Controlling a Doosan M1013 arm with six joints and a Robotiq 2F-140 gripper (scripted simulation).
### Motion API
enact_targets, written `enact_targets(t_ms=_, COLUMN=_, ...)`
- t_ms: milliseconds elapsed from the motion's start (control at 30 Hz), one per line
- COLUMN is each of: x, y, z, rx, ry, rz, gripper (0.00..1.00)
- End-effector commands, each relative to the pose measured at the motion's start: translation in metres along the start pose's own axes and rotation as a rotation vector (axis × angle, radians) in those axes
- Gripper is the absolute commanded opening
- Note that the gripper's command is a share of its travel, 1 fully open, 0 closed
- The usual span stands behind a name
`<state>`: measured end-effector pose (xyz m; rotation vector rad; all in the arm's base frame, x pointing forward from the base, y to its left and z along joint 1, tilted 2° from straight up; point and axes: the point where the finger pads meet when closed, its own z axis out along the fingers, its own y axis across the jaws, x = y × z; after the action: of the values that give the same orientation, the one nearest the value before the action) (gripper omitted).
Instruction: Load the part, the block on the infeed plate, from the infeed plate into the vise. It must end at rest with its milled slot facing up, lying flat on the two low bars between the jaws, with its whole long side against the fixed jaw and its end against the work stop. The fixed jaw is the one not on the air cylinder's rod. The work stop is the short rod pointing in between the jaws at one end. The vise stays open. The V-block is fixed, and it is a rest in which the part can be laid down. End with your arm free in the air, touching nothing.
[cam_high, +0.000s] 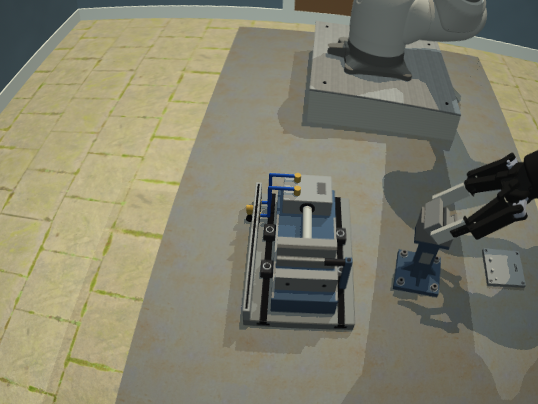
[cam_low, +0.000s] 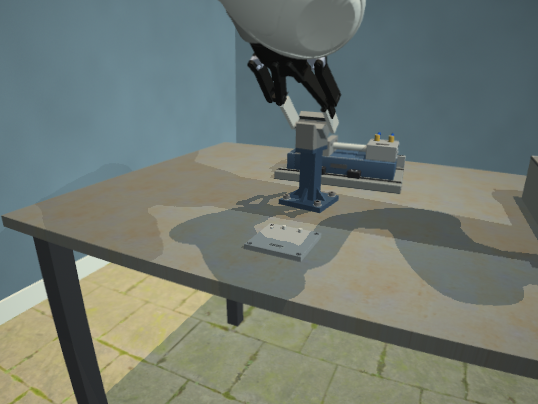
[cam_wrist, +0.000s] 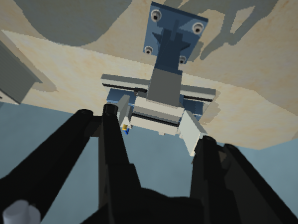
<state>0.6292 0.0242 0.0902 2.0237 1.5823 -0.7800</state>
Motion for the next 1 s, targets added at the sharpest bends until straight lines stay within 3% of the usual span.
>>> enact_targets(t_ms=0, x=0.0010, y=0.0009, z=-0.0020, rx=-0.003, ry=-0.003, rz=0.003, gripper=0.51)
enact_targets(t_ms=833, x=0.0010, y=0.0009, z=-0.0020, rx=-0.003, ry=-0.003, rz=0.003, gripper=0.51)
enact_targets(t_ms=867, x=0.0010, y=0.0009, z=-0.0020, rx=-0.003, ry=-0.003, rz=0.003, gripper=0.00)
enact_targets(t_ms=967, x=0.0010, y=0.0009, z=-0.0020, rx=-0.003, ry=-0.003, rz=0.003, gripper=0.00)
